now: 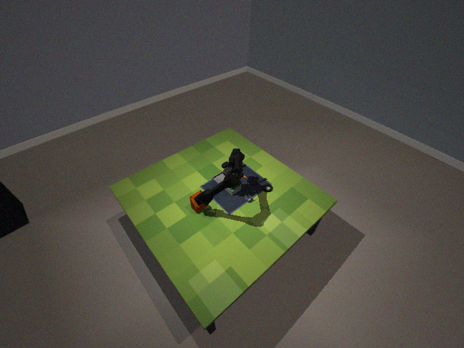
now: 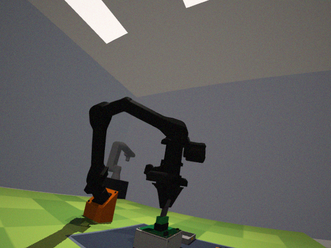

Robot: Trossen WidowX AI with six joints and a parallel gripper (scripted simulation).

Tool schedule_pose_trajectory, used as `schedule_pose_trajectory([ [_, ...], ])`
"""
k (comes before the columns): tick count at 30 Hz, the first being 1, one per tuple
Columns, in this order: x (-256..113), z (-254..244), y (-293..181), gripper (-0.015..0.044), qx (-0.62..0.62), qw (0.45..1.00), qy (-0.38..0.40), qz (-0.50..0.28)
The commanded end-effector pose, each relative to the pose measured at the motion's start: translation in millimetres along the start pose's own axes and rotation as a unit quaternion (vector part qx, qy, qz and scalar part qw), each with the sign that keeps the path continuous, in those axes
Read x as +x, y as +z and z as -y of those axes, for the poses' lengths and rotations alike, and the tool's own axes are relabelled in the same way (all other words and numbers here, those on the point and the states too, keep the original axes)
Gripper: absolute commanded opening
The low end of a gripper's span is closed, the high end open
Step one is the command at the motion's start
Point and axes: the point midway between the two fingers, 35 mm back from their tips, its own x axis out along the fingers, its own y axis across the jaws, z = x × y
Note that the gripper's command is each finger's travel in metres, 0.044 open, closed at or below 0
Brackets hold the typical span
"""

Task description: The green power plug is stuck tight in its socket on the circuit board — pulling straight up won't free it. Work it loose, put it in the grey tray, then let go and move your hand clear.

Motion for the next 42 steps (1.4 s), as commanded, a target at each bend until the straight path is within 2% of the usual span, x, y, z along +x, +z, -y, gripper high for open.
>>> schedule_pose_trajectory([
  [1, 6.1, -0.9, 0.2, 0.025, -0.002, 1.0, 0.002, 0.0],
  [9, 14.4, -1.0, 0.2, 0.025, -0.001, 1.0, 0.002, 0.0],
  [19, 14.4, -1.0, 0.2, 0.0, -0.001, 1.0, 0.002, 0.0],
  [33, 5.2, -0.7, 0.2, 0.0, -0.002, 1.0, 0.004, 0.0],
  [42, -5.2, 6.2, 0.3, 0.0, -0.002, 0.999, 0.043, 0.0],
])
